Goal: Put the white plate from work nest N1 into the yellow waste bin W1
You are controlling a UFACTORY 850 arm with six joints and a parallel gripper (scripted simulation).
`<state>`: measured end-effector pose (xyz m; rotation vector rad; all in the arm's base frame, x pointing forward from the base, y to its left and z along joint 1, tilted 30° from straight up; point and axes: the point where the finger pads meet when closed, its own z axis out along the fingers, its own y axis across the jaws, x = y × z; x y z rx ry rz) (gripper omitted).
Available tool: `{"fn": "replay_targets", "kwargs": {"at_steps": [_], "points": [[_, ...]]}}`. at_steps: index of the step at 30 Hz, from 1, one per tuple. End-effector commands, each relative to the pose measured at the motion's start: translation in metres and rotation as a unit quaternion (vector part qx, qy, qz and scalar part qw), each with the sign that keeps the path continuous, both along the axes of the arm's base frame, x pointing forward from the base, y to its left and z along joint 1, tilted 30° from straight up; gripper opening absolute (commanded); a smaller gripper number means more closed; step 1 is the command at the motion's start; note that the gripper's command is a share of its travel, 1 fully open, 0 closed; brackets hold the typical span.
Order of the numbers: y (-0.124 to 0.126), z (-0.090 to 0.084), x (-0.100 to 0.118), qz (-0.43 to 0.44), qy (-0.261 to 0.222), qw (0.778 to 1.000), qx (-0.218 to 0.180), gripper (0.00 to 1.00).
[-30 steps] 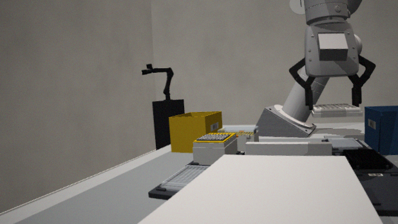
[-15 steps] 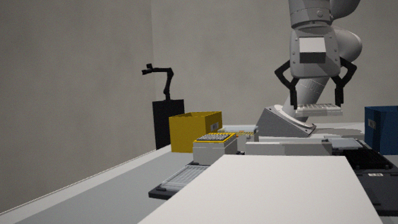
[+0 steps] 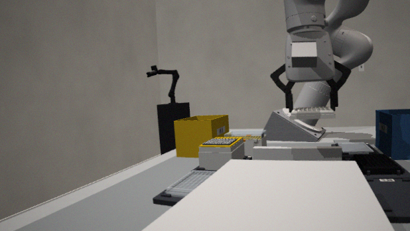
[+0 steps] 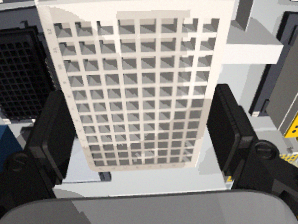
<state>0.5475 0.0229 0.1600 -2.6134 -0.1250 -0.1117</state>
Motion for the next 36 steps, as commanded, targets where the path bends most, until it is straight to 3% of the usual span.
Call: {"fn": "replay_targets", "kwargs": {"at_steps": [1,36], "points": [[-0.006,-0.003,-0.003,0.0,-0.001,1.0,0.0,0.0],[-0.065,-0.04,-0.042,0.0,-0.001,1.0,0.0,0.0]]}}
